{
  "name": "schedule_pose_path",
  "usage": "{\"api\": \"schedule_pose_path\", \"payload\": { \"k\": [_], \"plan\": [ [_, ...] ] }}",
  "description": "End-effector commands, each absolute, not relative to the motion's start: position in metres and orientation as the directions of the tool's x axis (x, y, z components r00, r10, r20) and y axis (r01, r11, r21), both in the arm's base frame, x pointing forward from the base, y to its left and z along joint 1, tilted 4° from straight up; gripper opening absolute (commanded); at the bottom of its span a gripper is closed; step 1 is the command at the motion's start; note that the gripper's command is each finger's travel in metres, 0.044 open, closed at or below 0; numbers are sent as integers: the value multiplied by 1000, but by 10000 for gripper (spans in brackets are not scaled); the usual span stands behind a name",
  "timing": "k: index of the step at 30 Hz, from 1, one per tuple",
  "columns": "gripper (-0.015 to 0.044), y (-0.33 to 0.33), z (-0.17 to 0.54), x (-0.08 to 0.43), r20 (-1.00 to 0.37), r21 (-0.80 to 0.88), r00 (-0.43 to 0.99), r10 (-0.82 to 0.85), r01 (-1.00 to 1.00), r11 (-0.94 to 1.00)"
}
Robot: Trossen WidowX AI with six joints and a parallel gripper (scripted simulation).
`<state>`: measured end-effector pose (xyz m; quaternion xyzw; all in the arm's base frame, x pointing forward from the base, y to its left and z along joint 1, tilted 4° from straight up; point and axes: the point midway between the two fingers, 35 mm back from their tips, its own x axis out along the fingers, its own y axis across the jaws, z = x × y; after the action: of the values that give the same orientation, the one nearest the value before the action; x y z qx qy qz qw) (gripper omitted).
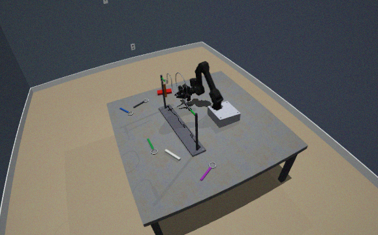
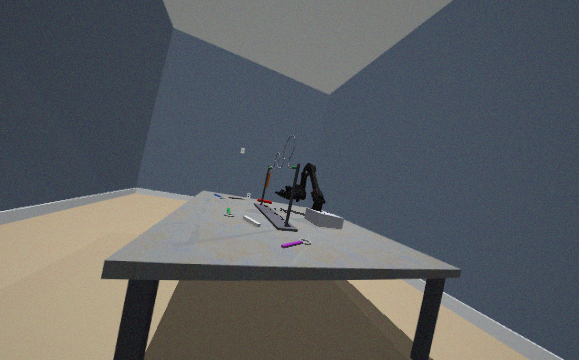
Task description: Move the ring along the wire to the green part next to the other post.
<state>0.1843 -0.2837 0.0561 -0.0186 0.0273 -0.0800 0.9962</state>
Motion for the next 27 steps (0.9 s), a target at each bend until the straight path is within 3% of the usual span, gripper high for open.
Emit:
{"api": "schedule_pose_path", "payload": {
  "k": [1,9,27],
  "plan": [
    [160,-282,60,191,-54,-46,987,-152,149,988],
    [160,-282,101,236,-48,-46,987,-152,150,988],
    [160,-288,101,255,-47,-47,987,-152,150,988]
  ]
}}
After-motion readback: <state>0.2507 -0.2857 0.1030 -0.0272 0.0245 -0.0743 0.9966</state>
